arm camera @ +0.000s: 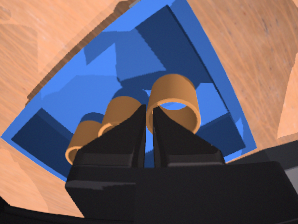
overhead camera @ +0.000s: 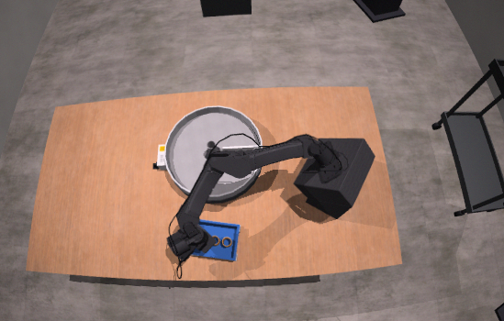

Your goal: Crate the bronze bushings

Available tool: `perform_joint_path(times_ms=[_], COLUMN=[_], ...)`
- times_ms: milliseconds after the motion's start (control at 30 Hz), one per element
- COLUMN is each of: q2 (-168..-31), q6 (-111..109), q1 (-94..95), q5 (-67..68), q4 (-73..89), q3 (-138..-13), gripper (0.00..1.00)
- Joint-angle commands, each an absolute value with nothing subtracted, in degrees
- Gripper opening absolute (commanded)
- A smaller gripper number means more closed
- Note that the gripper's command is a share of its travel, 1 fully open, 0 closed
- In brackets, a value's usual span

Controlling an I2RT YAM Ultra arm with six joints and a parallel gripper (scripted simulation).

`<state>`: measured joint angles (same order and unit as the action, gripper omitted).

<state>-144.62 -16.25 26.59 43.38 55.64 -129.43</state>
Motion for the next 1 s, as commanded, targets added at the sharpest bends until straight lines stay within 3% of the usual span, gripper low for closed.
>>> perform_joint_path(times_ms=[0, 967], q2=[-142.74, -142.42], q6=[-16.81, -16.77], q1=[28.11, 28.05], q5=[42.75, 43.03], q4=[53.86, 53.16], q3=[-127.77, -128.20], gripper=[0.00, 0.00])
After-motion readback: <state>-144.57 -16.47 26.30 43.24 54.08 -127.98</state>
